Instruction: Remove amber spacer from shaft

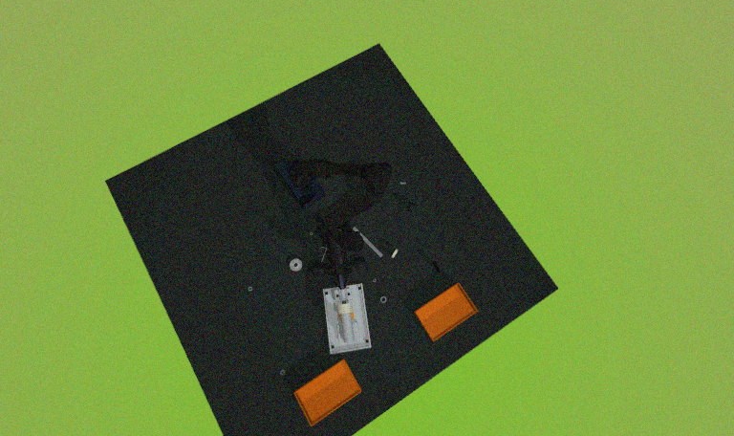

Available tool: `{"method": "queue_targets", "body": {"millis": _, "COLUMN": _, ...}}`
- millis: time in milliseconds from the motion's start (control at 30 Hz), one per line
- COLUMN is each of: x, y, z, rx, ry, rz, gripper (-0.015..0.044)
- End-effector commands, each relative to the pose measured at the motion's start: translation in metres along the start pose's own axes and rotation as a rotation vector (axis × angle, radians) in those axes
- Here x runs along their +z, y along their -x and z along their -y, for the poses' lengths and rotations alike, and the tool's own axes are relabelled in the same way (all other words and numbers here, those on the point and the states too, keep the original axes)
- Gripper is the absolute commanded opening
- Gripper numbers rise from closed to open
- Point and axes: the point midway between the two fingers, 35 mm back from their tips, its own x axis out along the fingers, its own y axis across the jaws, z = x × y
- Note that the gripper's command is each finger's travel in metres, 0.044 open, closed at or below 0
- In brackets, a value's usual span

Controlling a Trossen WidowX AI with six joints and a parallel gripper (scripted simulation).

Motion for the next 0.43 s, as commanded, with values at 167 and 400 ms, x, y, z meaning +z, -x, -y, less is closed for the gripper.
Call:
{"method": "queue_targets", "body": {"millis": 167, "x": 0.0, "y": -0.0001, "z": 0.0, "rx": 0.0, "ry": 0.0, "rz": 0.001, "gripper": 0.0079}}
{"method": "queue_targets", "body": {"millis": 400, "x": 0.0, "y": -0.0001, "z": 0.0, "rx": 0.0, "ry": 0.0, "rz": 0.001, "gripper": 0.0263}}
